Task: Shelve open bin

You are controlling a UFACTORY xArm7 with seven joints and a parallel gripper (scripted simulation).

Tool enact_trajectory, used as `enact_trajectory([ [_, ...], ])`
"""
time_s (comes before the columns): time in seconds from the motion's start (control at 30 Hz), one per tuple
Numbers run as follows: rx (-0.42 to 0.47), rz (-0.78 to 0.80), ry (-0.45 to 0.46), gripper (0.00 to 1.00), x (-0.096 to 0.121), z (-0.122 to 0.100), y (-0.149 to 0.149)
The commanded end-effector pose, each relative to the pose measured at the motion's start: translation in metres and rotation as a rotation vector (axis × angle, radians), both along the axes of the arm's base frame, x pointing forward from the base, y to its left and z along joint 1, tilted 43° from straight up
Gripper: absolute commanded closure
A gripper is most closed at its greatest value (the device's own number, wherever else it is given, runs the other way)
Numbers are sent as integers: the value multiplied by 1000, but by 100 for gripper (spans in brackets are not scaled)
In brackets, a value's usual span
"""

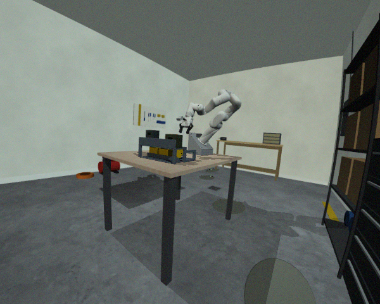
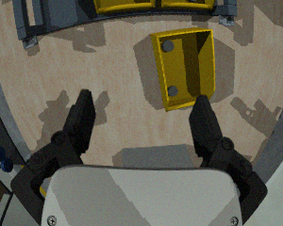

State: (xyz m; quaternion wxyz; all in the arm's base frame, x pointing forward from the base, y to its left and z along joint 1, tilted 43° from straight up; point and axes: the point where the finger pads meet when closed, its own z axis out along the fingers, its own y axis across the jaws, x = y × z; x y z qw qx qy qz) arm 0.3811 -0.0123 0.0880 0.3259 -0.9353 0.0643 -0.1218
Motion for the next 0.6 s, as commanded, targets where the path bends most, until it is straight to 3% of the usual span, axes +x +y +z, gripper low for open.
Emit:
enact_trajectory([
  [0.0,24,-101,-149,0,0,1,0],
  [0.33,24,-101,-149,0,0,1,0],
  [0.5,67,-243,-354,0,-1,1,0],
  [0.57,67,-243,-354,0,-1,1,0],
])
